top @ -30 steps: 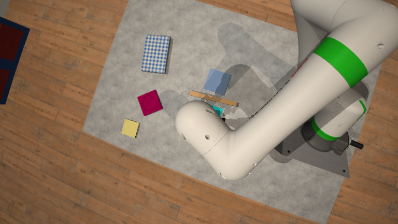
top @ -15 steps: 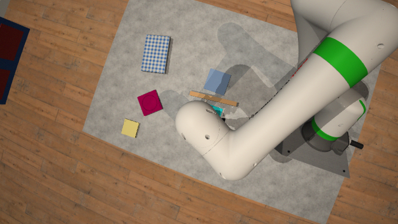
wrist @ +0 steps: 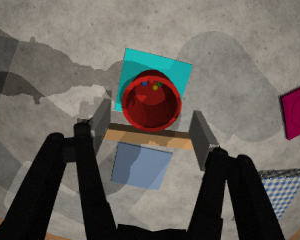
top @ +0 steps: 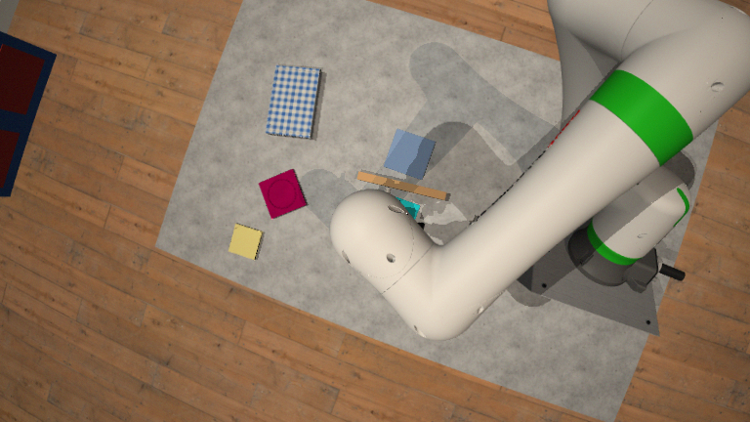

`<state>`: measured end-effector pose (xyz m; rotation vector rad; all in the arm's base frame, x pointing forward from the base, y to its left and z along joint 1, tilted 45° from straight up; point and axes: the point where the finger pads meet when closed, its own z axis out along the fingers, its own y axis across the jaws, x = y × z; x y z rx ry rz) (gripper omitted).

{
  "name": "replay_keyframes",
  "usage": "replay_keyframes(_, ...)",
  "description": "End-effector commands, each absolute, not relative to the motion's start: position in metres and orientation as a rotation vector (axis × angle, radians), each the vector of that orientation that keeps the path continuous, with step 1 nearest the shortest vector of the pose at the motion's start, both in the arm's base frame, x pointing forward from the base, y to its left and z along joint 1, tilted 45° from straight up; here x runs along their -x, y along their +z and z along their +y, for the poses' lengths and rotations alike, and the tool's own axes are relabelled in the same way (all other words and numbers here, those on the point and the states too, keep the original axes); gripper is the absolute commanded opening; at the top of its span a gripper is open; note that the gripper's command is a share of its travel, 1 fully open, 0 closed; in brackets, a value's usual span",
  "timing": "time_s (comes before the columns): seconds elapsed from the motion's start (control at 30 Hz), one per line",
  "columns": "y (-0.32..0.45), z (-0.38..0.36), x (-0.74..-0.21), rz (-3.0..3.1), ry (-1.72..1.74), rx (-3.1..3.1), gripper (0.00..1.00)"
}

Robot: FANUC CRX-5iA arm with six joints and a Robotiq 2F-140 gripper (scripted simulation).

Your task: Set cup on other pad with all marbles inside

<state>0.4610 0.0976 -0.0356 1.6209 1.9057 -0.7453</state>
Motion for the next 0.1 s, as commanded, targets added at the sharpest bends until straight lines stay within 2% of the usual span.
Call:
replay_keyframes(0.0,-0.0355,0.0978,-0.4611,1.906,-0.745,-1.621,0.59)
replay_keyframes(0.07,-0.0355,0.0978,-0.4611,1.906,-0.745,-1.621,0.59)
